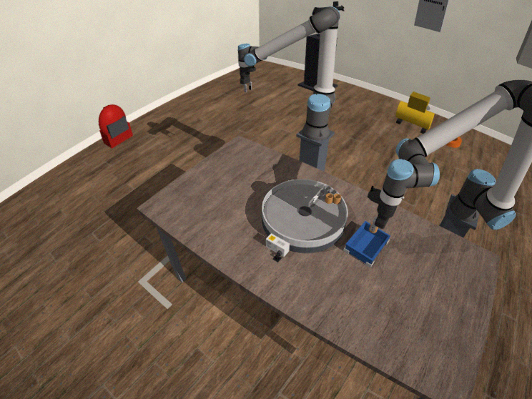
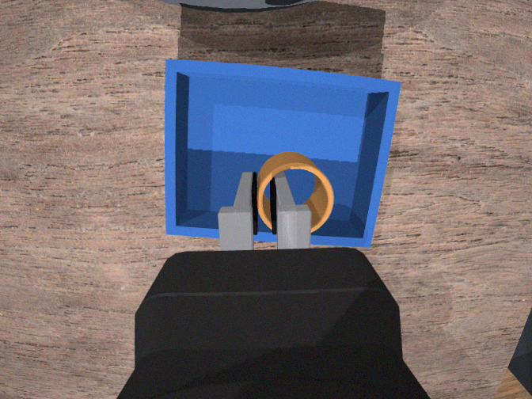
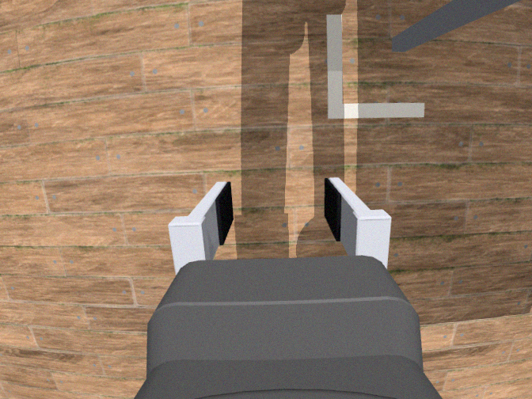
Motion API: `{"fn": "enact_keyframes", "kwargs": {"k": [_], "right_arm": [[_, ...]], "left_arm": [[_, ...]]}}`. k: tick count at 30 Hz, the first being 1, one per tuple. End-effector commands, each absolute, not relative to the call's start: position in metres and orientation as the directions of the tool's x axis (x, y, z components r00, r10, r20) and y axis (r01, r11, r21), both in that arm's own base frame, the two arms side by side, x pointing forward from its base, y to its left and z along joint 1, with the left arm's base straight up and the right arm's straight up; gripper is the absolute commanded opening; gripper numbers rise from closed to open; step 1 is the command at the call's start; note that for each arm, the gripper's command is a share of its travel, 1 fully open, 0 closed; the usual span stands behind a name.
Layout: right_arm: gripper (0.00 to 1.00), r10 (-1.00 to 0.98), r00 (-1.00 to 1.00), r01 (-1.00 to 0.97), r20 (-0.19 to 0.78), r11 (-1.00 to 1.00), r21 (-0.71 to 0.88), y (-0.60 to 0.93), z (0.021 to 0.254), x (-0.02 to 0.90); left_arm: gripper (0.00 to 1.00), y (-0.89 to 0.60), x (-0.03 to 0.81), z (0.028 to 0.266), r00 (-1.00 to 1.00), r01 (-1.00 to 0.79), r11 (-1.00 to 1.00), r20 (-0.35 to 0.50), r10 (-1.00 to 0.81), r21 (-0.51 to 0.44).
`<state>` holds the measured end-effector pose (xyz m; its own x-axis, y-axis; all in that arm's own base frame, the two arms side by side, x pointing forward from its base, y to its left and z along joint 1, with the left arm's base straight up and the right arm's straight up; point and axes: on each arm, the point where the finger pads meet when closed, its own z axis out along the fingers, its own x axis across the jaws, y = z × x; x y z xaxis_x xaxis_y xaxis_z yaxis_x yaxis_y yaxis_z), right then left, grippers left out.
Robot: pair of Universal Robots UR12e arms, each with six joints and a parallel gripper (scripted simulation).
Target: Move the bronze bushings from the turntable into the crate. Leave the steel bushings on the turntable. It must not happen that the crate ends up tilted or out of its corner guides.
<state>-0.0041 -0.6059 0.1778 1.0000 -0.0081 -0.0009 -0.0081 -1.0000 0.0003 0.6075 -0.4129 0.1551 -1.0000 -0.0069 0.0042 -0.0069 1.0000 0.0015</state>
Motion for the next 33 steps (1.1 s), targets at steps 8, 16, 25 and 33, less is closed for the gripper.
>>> {"fn": "enact_keyframes", "kwargs": {"k": [8,16,25,33], "right_arm": [[1.0,-0.008,1.0,-0.008,0.0,-1.0,0.0,-0.604,0.177,-0.005],[1.0,-0.008,1.0,-0.008,0.0,-1.0,0.0,-0.604,0.177,-0.005],[1.0,-0.008,1.0,-0.008,0.0,-1.0,0.0,-0.604,0.177,-0.005],[1.0,-0.008,1.0,-0.008,0.0,-1.0,0.0,-0.604,0.177,-0.005]], "left_arm": [[0.0,-0.415,0.61,0.16,-1.0,-0.007,1.0,-0.002,-0.007,-0.005],[0.0,-0.415,0.61,0.159,-1.0,-0.007,1.0,-0.001,-0.007,-0.005],[0.0,-0.413,0.609,0.119,-1.0,-0.007,1.0,0.002,-0.007,-0.002],[0.0,-0.413,0.609,0.092,-1.0,-0.007,1.0,0.002,-0.007,-0.002]]}}
